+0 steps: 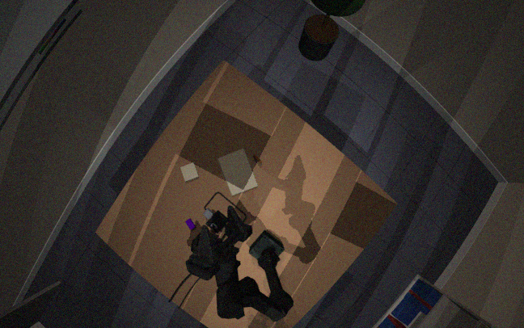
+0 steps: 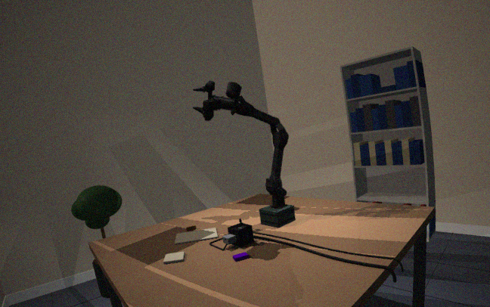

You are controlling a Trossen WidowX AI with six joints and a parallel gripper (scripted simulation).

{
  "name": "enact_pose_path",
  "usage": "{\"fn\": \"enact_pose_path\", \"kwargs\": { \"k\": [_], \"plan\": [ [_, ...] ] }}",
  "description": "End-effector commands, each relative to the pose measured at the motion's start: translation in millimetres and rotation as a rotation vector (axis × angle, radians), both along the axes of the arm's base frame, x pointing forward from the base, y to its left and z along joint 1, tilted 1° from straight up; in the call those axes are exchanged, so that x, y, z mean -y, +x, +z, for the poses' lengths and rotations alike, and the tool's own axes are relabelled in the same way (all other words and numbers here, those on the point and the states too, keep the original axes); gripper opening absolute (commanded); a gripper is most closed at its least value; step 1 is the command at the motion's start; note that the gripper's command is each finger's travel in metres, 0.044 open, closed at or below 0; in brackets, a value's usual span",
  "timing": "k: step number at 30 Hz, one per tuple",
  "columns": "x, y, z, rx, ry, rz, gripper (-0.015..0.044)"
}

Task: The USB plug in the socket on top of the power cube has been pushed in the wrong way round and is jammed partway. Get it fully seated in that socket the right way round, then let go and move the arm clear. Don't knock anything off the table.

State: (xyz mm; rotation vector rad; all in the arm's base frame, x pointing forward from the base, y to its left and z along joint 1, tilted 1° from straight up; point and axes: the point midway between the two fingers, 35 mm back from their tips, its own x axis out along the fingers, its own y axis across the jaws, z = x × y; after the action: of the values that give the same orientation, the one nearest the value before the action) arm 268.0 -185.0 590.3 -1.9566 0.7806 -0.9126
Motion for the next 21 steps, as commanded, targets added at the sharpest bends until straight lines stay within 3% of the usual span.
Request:
{"fn": "enact_pose_path", "kwargs": {
  "k": [1,12,21],
  "plan": [
    [-12,54,-55,-0.138,0.106,0.154,0.044],
    [-62,135,-215,-0.504,0.451,0.411,0.044],
    [-131,134,-355,-0.853,0.811,0.507,0.044]
  ]
}}
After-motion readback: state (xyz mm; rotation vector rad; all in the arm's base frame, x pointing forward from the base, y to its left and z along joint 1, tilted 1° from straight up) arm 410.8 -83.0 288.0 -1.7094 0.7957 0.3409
